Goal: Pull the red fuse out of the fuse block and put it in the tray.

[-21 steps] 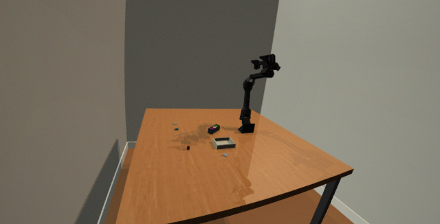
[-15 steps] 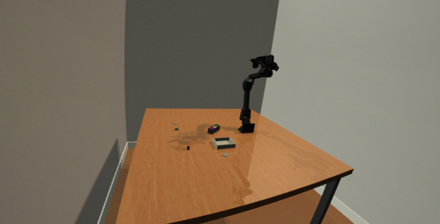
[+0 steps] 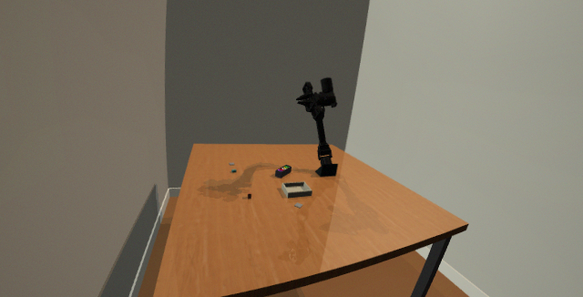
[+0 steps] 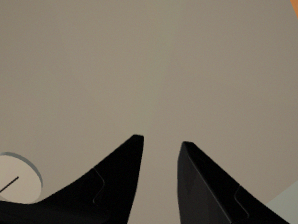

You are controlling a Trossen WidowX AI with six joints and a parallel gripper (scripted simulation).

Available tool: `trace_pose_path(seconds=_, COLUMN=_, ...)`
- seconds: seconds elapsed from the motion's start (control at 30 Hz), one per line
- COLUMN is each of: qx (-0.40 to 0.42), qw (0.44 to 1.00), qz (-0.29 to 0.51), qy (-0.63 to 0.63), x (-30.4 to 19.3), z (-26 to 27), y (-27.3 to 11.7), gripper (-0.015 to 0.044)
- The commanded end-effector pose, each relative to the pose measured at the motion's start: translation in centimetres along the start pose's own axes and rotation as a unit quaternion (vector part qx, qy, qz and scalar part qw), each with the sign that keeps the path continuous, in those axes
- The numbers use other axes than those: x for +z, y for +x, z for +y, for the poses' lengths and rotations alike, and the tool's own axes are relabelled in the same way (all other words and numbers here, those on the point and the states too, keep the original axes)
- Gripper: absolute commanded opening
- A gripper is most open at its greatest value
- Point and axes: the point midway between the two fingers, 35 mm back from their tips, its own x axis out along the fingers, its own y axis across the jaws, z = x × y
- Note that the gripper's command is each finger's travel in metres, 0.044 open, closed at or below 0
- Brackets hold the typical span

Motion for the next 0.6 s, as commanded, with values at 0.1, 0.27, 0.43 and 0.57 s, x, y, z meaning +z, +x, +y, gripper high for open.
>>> trace_pose_path(seconds=0.1, qx=-0.113, qw=0.97, qz=-0.058, qy=-0.205, x=7.6, z=-4.6, y=6.7, gripper=0.0074)
trace_pose_path(seconds=0.27, qx=-0.242, qw=0.904, qz=-0.092, qy=-0.34, x=15.5, z=-8.3, y=9.7, gripper=0.0074)
trace_pose_path(seconds=0.43, qx=-0.391, qw=0.805, qz=-0.102, qy=-0.434, x=24.0, z=-11.5, y=10.0, gripper=0.0074)
trace_pose_path(seconds=0.57, qx=-0.515, qw=0.709, qz=-0.091, qy=-0.474, x=30.6, z=-13.3, y=8.2, gripper=0.0074)
